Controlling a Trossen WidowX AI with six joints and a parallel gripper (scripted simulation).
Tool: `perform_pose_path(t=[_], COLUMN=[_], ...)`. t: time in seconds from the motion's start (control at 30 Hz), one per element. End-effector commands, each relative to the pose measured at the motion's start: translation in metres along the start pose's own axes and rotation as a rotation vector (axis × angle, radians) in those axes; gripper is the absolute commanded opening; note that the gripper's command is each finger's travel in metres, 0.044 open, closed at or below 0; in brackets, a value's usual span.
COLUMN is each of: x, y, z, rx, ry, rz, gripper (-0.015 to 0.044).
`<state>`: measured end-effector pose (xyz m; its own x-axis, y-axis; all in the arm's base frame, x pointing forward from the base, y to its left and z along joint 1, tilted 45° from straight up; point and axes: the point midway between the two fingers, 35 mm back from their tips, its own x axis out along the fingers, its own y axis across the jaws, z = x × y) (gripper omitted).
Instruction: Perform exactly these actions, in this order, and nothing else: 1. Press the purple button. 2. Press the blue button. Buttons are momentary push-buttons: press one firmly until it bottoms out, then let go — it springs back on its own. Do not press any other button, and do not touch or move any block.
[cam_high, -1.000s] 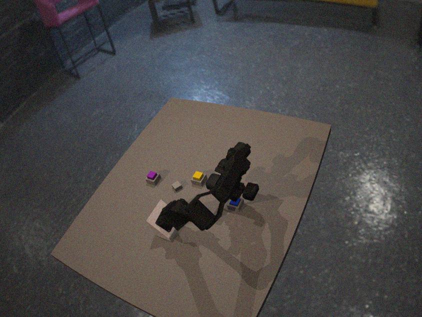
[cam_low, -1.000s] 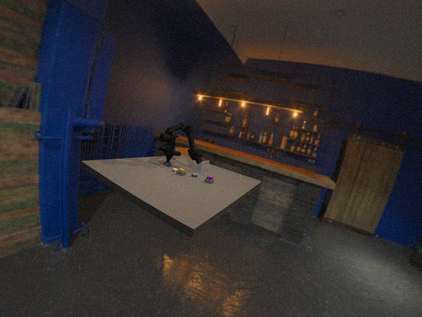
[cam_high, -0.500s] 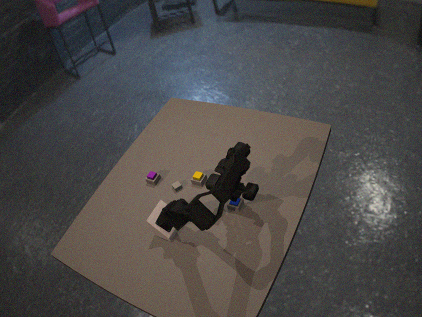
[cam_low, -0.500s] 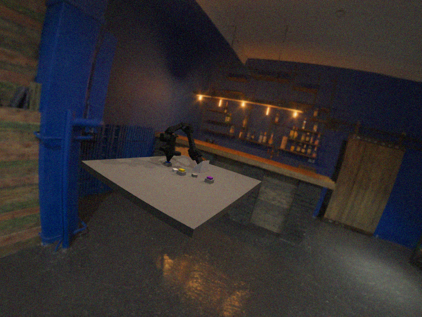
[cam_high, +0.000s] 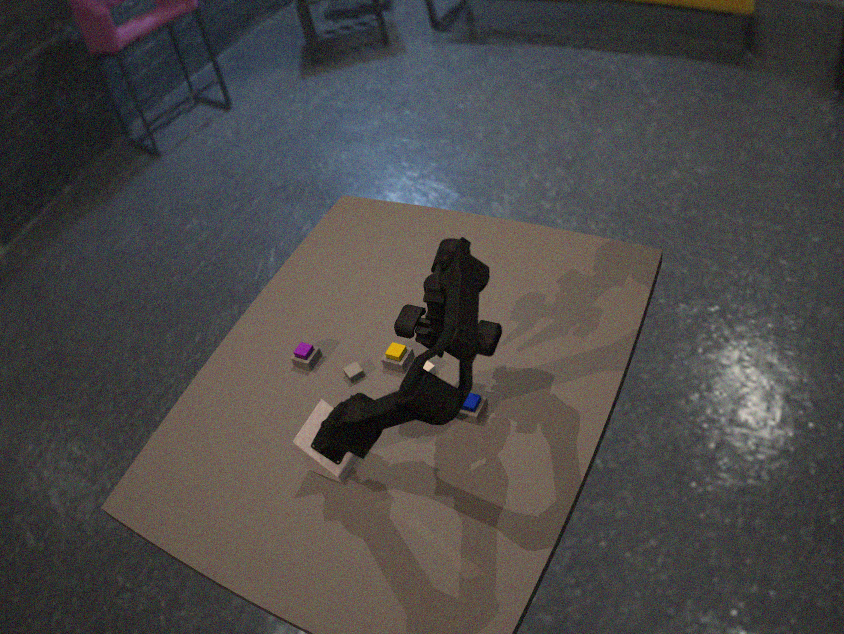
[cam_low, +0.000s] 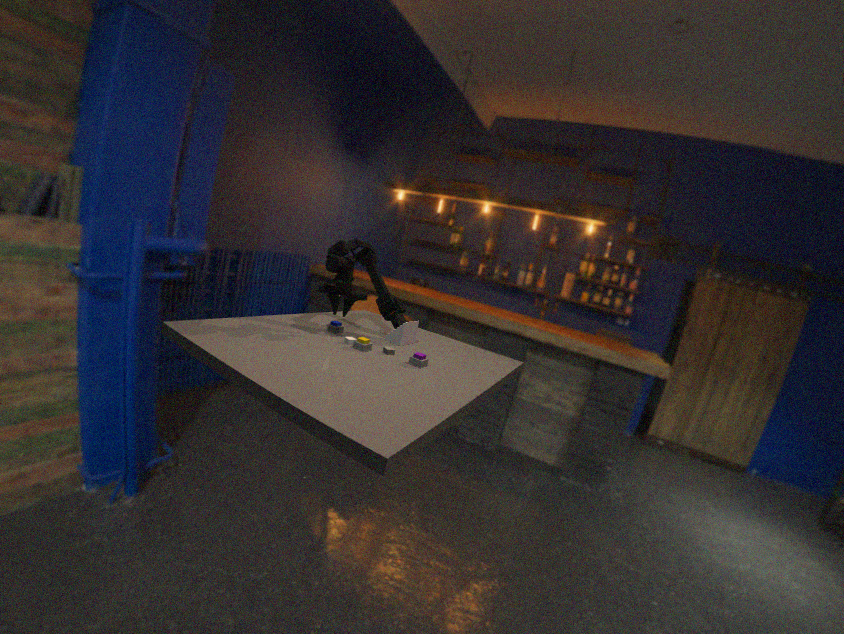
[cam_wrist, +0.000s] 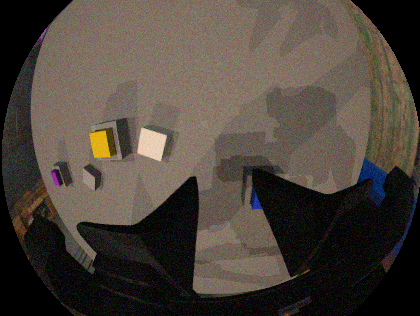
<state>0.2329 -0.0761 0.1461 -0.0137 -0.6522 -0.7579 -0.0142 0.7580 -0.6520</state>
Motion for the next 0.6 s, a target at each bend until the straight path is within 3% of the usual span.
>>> perform_pose_path(t=[0.0, 0.17, 0.57], x=[-0.011, -0.023, -0.033], y=[0.037, 0.101, 0.280], z=[0.029, 0.058, 0.058], rx=[-0.003, 0.006, 0.051], ry=[-0.005, 0.004, 0.032], rz=[0.030, 0.046, -0.004], gripper=[0.0283, 0.0400, 0.0400])
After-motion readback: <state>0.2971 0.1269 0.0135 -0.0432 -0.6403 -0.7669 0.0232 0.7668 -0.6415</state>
